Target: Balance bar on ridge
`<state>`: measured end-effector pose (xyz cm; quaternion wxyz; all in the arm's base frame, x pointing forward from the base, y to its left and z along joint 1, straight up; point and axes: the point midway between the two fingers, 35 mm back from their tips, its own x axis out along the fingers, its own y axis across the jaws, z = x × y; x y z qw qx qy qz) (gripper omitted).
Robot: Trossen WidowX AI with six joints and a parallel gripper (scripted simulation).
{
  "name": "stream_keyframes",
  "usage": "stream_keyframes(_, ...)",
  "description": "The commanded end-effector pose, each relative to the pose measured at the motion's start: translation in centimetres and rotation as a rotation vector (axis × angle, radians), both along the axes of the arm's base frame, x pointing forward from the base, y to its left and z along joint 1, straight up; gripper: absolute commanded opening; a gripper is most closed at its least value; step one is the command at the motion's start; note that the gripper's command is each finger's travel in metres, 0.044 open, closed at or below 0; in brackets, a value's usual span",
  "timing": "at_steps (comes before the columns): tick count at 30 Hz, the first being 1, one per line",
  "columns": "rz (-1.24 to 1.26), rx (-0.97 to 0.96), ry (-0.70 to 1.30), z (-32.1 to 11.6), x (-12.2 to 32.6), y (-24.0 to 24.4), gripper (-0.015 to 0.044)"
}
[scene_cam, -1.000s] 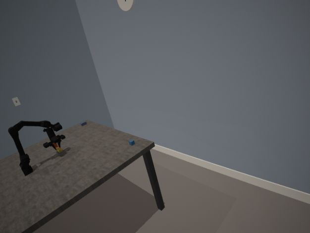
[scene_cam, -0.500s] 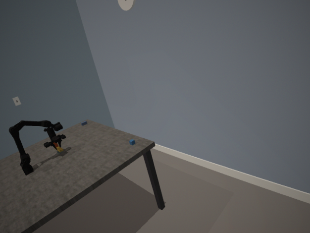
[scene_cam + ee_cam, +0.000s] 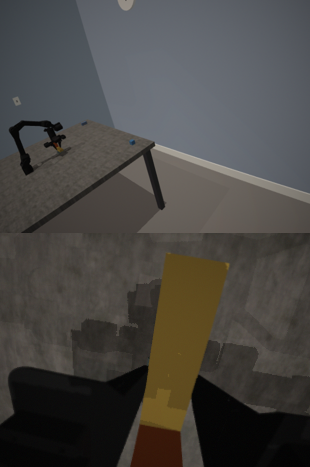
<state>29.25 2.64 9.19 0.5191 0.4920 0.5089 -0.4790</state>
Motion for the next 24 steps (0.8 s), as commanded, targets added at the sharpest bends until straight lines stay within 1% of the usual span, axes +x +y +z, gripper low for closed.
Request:
stream_keyframes(1, 0.003, -0.001, -0.001, -0.08, 0.04, 0.00, 0.0000)
stream_keyframes(24, 0.003, -0.001, -0.001, -0.27, 0.01, -0.01, 0.0000)
